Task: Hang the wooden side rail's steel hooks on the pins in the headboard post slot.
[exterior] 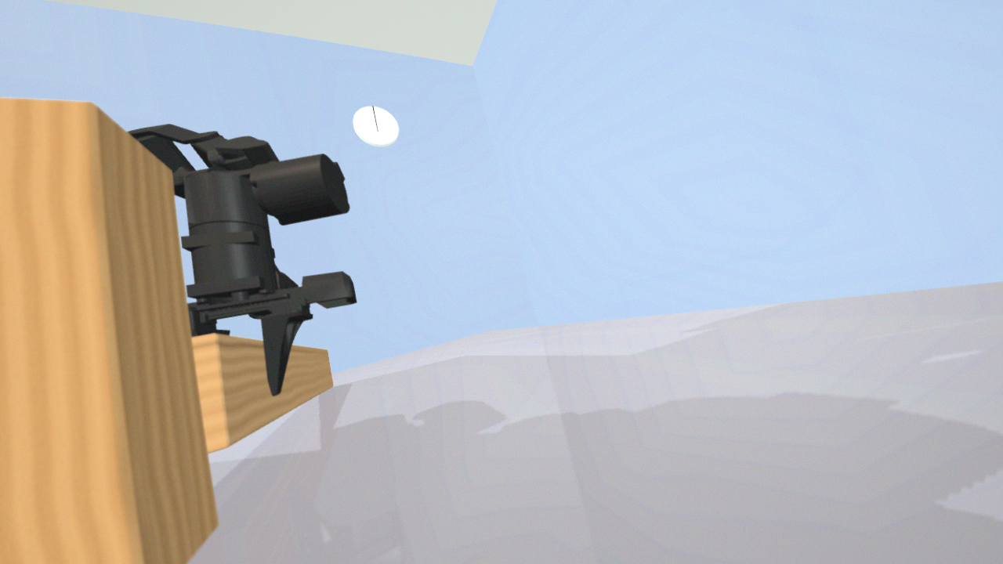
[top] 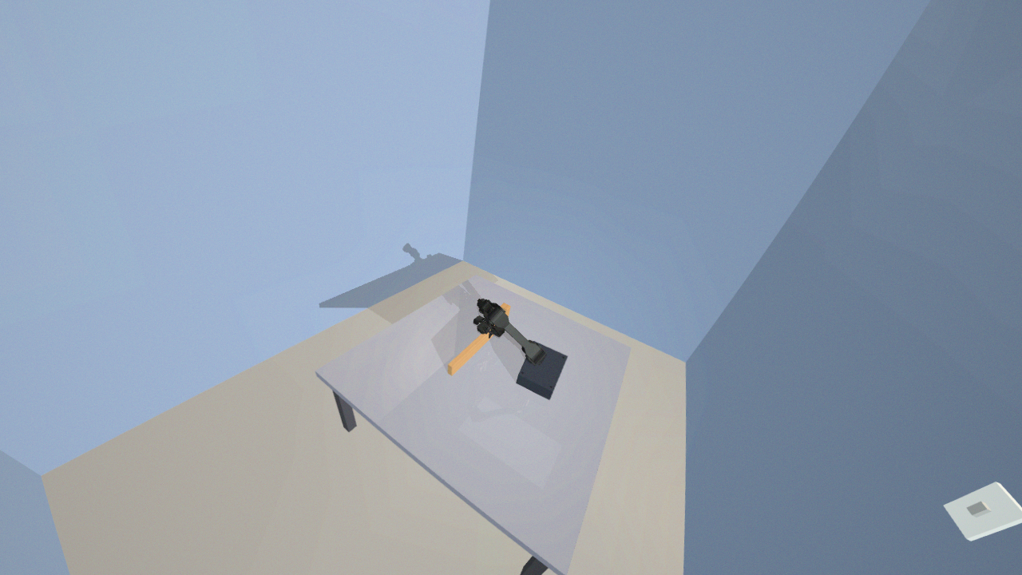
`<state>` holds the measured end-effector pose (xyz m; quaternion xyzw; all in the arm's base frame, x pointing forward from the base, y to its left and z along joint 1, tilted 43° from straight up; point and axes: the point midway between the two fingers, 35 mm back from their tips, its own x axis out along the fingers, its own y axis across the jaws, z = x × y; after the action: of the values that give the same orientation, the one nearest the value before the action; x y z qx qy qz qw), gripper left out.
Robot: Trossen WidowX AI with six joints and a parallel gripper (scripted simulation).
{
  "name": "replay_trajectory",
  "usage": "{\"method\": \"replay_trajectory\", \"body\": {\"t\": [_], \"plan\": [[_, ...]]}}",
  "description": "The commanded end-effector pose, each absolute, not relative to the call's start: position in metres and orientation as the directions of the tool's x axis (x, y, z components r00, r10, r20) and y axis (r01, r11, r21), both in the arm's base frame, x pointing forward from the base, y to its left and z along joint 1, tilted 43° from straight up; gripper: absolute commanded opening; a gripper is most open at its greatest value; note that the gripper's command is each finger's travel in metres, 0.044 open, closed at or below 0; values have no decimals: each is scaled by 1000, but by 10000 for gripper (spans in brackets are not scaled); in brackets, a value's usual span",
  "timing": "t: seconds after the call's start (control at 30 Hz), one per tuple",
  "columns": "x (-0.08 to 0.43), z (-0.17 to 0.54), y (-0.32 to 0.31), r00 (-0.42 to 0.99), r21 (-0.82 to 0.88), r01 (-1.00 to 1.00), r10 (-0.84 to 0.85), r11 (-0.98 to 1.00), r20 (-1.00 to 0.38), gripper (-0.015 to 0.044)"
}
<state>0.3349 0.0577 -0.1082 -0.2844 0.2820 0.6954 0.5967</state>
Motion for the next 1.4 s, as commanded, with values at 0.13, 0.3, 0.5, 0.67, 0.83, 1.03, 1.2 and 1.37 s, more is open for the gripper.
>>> {"method": "replay_trajectory", "body": {"t": [0.13,0.3,0.5,0.67,0.83,1.03,1.2,1.37], "plan": [[335,-109,53,-119,49,-991,668,-122,-734,0],[335,-110,53,-119,49,-991,668,-122,-734,0],[336,-110,53,-119,49,-991,668,-122,-734,0],[337,-110,53,-119,49,-991,668,-122,-734,0],[337,-110,52,-119,49,-991,668,-122,-734,0],[336,-110,51,-119,49,-991,668,-122,-734,0],[336,-111,51,-119,49,-991,668,-122,-734,0],[336,-112,51,-119,49,-991,668,-122,-734,0]]}}
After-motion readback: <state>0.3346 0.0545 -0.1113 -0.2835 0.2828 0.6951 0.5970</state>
